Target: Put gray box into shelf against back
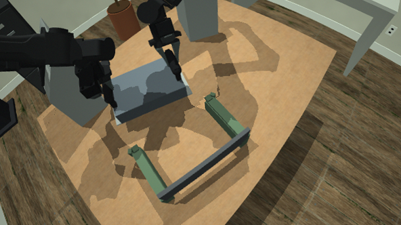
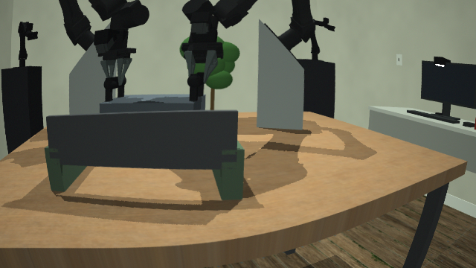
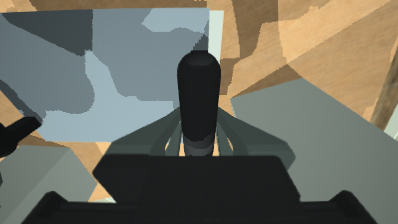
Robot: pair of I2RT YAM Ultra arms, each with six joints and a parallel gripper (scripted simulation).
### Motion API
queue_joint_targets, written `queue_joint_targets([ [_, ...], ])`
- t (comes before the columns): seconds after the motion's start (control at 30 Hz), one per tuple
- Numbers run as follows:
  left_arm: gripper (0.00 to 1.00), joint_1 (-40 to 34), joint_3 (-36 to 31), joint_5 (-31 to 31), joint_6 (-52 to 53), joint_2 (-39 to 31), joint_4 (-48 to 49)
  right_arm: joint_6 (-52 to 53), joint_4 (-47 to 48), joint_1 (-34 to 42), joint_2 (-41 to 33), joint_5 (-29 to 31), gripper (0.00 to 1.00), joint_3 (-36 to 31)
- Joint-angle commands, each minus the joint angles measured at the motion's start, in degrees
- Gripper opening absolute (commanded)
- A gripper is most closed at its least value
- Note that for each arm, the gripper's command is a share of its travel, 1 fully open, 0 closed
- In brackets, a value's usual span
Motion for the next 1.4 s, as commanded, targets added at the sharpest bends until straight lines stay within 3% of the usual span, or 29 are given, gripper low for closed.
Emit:
queue_joint_targets([
  [0.0, 0.14, -3.3, 2.5, -2.8, 0.1, -3.9, -4.2, 1.0, -4.1, 3.2, -3.9, 0.6, 0.14, 2.6],
  [0.7, 0.14, -4.4, 5.7, -6.9, -12.1, -2.5, -10.4, -12.8, -6.8, -0.3, -5.0, 2.6, 0.14, 7.7],
  [0.87, 0.14, -4.6, 6.1, -6.7, -11.6, -3.1, -10.7, -12.4, -6.5, -0.3, -5.1, 2.4, 0.14, 8.1],
  [0.93, 0.14, -4.7, 6.5, -7.5, -14.1, 0.3, -11.7, -15.3, -7.1, -0.7, -5.0, 2.9, 0.14, 8.9],
  [1.1, 0.14, -4.8, 7.2, -7.8, -15.2, -2.5, -12.8, -16.1, -7.3, -1.3, -4.8, 2.8, 0.14, 9.9],
  [1.37, 0.14, -5.3, 8.5, -9.4, -17.7, -1.4, -14.5, -18.8, -7.6, -2.0, -5.3, 3.0, 0.14, 11.1],
])
